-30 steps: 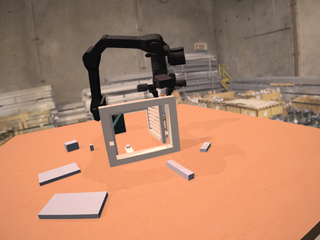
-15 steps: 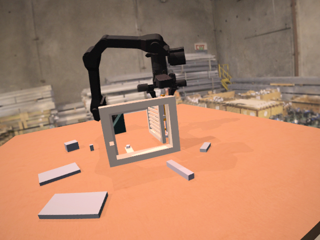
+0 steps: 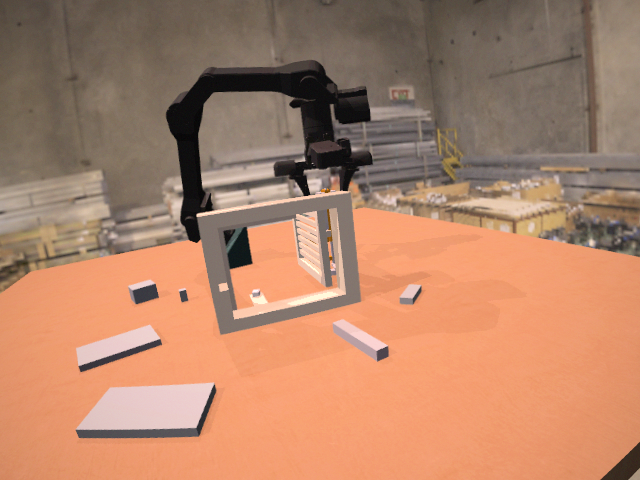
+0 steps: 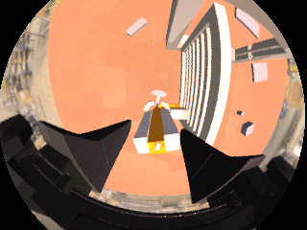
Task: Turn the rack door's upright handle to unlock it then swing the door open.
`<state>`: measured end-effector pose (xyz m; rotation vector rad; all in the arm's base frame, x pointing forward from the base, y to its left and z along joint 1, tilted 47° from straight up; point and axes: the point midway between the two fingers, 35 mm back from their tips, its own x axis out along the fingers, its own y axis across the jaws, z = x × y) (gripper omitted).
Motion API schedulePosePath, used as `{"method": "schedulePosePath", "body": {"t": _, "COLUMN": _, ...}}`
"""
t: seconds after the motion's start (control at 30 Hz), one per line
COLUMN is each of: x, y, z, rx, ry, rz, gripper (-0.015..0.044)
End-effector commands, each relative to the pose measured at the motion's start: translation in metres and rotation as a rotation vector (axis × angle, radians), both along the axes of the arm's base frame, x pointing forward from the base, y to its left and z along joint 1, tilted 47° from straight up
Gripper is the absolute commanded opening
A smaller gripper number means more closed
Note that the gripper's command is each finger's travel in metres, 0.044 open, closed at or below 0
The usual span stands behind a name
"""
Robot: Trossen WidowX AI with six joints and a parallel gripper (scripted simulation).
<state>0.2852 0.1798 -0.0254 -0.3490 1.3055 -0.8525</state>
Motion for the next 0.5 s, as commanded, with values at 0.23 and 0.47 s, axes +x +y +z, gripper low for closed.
{"method": "schedulePosePath", "body": {"t": 0.23, "x": 0.001, "y": 0.013, "z": 0.012, "rx": 0.017, "ry": -0.008, "rz": 0.001, "gripper": 0.0297}}
{"method": "schedulePosePath", "body": {"t": 0.47, "x": 0.001, "y": 0.020, "z": 0.019, "rx": 0.023, "ry": -0.010, "rz": 0.006, "gripper": 0.0297}}
